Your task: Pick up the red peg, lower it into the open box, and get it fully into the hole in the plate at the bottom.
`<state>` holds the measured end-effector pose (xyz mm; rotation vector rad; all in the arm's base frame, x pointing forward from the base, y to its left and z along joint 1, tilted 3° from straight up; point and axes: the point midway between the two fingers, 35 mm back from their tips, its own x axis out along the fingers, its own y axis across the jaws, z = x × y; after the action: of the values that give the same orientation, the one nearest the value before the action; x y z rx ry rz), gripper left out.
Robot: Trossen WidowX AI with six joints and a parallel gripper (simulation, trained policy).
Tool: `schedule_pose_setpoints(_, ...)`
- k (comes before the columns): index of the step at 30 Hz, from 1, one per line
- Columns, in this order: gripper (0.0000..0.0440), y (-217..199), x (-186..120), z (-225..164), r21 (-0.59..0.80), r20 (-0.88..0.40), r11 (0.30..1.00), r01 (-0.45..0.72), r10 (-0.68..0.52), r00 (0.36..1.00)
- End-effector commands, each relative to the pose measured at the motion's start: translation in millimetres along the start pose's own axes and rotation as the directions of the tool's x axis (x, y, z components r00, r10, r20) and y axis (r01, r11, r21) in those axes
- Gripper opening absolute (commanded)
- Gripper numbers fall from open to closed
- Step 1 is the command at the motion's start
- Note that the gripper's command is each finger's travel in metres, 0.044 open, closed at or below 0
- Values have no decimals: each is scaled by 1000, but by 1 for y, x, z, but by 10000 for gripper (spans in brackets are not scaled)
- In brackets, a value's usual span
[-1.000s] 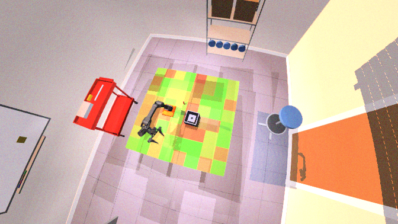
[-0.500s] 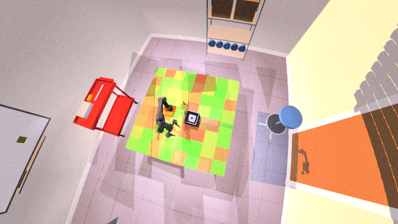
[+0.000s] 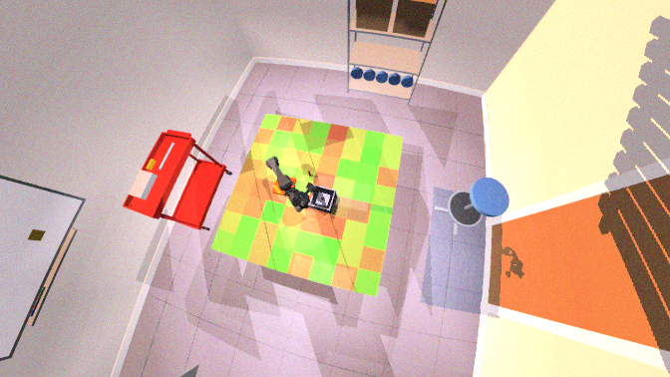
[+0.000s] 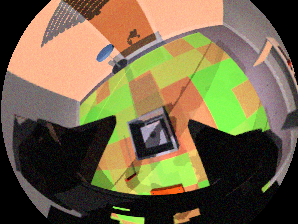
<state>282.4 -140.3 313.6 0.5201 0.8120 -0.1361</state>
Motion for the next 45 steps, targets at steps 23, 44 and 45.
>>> schedule_pose_setpoints(23,440,89,29,-186,348,-482,856,383,-187,856)
schedule_pose_setpoints(44,440,92,68,-295,327,-560,720,612,-375,739)
schedule_pose_setpoints(45,440,92,71,-298,327,-559,718,614,-377,739)
